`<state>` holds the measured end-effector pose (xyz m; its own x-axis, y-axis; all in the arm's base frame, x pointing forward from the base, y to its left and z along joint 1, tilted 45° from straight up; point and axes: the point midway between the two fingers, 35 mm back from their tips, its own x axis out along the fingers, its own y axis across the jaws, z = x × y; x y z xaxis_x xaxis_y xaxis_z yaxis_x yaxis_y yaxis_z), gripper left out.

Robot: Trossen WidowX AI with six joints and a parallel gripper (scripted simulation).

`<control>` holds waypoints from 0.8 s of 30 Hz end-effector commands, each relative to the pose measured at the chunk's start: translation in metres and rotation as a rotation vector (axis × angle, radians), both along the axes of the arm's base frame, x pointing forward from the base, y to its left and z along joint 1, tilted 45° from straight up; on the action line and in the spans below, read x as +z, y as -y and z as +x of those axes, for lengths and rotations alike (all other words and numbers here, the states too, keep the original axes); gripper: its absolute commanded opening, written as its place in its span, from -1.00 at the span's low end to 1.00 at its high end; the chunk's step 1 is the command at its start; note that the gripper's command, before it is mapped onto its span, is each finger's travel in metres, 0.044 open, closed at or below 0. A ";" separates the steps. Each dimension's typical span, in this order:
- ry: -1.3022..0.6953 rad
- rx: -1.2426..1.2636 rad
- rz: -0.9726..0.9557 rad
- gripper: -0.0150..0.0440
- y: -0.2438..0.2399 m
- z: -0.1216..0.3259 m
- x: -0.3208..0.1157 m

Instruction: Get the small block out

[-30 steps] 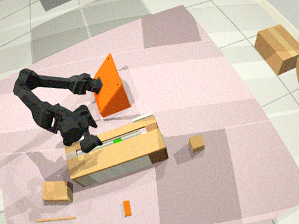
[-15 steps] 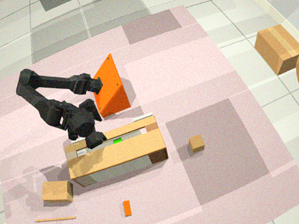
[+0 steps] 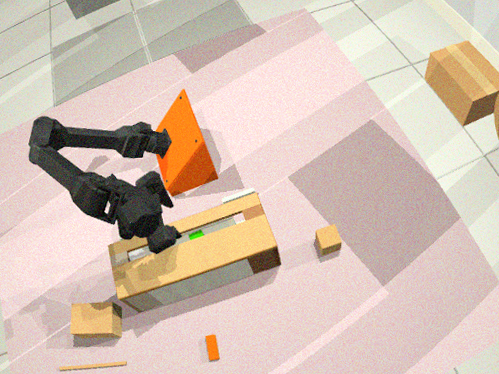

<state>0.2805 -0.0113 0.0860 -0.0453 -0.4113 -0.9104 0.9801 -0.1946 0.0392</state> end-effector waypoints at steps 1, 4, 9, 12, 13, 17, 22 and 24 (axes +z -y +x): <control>0.000 0.003 -0.004 0.86 0.005 -0.001 -0.004; 0.000 0.003 -0.004 0.86 0.008 -0.001 -0.008; 0.000 0.003 -0.004 0.86 0.014 -0.003 -0.013; 0.000 0.003 -0.005 0.86 0.018 -0.003 -0.016; 0.000 0.003 -0.005 0.86 0.019 -0.004 -0.017; 0.000 0.003 -0.006 0.86 0.024 -0.005 -0.022; 0.000 0.003 -0.006 0.86 0.029 -0.007 -0.027; 0.000 0.003 -0.007 0.86 0.032 -0.008 -0.029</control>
<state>0.2744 -0.0393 0.0597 -0.0448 -0.4137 -0.9093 0.9800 -0.1946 0.0403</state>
